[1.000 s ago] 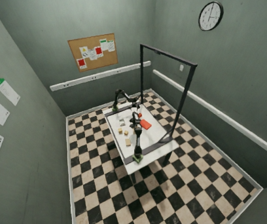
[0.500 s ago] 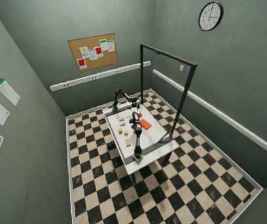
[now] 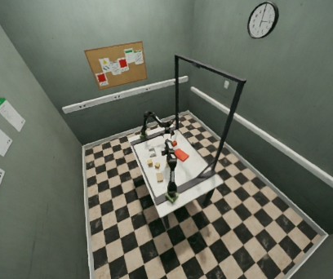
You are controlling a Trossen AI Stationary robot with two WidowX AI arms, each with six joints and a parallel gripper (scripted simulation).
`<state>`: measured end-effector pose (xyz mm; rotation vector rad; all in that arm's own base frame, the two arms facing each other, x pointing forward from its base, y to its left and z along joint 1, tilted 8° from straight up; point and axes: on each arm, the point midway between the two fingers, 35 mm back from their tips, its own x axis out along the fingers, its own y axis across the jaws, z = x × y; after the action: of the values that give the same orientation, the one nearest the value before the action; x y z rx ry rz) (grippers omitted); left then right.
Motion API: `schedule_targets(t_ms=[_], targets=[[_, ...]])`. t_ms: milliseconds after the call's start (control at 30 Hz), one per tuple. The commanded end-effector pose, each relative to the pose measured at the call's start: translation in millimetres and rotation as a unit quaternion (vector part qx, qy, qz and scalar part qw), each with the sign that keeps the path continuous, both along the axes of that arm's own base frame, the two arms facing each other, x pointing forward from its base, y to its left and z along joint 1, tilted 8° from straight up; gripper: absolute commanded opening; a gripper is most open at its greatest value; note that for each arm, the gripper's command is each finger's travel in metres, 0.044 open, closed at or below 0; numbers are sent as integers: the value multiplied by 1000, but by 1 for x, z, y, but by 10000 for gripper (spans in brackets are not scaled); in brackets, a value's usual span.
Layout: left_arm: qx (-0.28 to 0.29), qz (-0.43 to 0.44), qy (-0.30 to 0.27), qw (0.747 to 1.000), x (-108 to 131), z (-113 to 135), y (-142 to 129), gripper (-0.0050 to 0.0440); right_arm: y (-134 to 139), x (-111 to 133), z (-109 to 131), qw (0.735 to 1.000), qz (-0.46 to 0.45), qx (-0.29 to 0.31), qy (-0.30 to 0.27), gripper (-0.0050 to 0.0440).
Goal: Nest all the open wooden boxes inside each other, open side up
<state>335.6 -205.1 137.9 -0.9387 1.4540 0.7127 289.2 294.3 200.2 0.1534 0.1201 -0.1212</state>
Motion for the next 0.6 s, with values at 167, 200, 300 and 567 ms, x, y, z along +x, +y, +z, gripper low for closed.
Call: schedule_targets(t_ms=[167,200,300,567], targets=[[-11,130,9,991,5,7,-2,209,-1,-1,6,1000,0,6,-4,400],[-11,147,13,989,4,6,-1,209,-1,-1,6,1000,0,6,-4,400],[-13,198,21,980,4,6,-1,209,-1,-1,6,1000,0,6,-4,400],[-18,331,40,943,4,7,-1,209,-1,-1,6,1000,0,6,-4,400]])
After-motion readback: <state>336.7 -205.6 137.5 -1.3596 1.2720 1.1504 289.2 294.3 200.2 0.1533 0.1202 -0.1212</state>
